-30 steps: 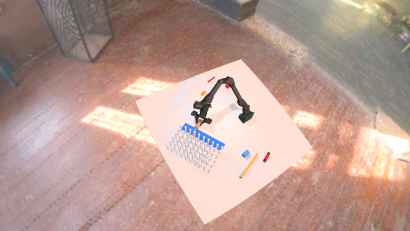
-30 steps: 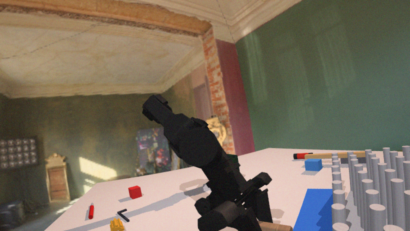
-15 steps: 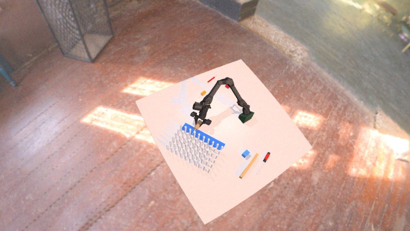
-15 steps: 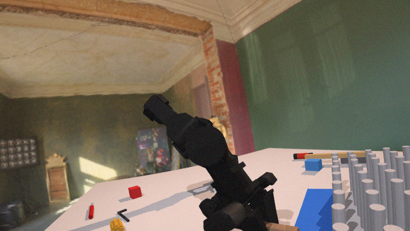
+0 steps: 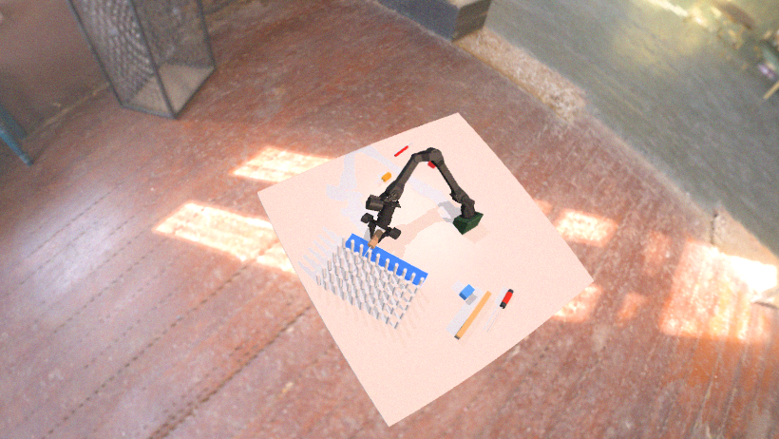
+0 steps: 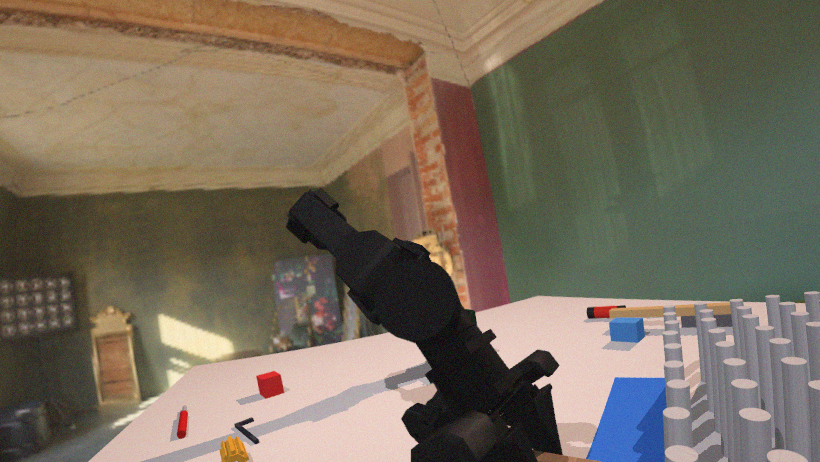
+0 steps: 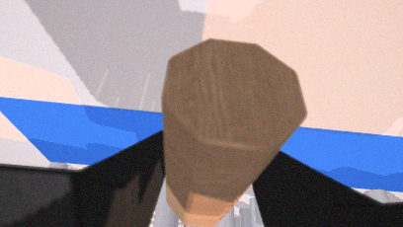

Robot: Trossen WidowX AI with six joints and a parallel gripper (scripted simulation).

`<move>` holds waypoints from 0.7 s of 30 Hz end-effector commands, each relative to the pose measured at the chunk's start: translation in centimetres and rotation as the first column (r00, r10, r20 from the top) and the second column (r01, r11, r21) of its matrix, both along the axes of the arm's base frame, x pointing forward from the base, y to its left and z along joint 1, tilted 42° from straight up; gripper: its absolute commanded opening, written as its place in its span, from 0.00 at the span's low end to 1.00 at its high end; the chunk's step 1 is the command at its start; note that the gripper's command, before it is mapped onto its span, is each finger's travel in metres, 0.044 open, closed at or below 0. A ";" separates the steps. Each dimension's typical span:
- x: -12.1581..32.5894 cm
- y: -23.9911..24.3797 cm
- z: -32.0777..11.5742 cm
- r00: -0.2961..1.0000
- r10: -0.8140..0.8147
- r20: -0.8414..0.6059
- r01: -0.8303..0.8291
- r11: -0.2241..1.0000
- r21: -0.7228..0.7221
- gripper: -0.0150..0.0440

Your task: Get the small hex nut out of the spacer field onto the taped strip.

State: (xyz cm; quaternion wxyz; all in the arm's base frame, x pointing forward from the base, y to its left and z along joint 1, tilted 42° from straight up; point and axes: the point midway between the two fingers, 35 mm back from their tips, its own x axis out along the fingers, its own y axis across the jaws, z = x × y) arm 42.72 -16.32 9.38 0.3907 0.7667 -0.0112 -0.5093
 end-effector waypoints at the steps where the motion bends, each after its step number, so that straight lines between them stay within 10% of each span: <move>1: 0.0 -0.2 -0.4 1.000 0.009 0.001 -0.009 1.000 0.003 0.25; 21: -0.8 -0.8 -0.6 1.000 0.008 0.001 -0.008 1.000 0.003 0.25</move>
